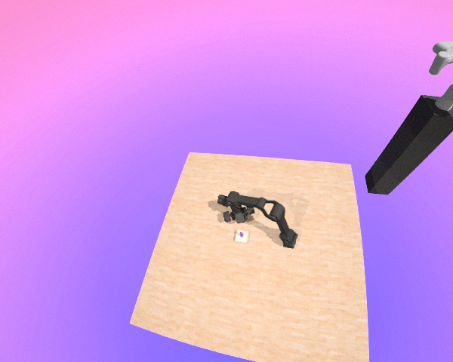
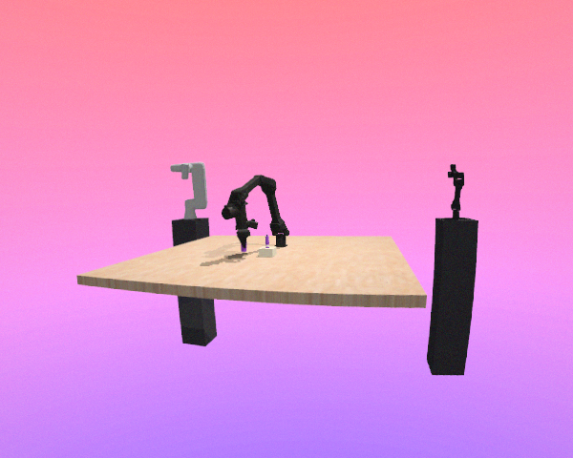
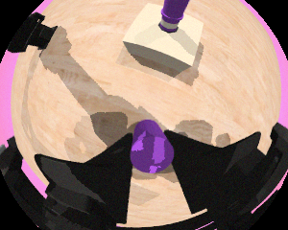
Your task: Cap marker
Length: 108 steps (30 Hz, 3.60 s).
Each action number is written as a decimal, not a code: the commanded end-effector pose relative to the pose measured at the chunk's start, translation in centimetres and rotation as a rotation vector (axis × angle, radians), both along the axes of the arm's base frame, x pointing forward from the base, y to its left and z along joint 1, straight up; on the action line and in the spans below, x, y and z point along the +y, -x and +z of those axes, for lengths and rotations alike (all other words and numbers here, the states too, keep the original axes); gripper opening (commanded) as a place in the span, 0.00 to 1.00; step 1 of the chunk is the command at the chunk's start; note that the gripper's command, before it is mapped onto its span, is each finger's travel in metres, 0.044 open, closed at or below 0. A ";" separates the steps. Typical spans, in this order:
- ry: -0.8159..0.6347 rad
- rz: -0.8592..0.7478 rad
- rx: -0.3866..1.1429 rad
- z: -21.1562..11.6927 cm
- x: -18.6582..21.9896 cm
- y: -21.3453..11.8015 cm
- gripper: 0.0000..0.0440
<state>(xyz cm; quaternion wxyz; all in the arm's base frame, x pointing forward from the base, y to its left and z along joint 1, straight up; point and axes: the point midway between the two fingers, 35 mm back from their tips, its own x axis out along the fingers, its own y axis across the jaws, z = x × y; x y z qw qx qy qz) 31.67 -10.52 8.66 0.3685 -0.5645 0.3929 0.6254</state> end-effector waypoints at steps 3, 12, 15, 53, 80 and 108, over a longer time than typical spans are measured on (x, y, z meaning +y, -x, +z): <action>0.021 0.045 -0.049 2.3 0.4 -0.7 0.11; 0.019 0.096 -0.085 5.4 2.8 -1.1 0.10; 0.014 0.110 -0.089 6.2 4.0 -1.1 0.09; -0.025 0.253 0.011 7.6 11.7 2.8 0.00; -0.062 0.344 0.059 1.6 11.6 3.4 0.01; -0.047 0.428 0.043 0.3 11.1 3.4 0.16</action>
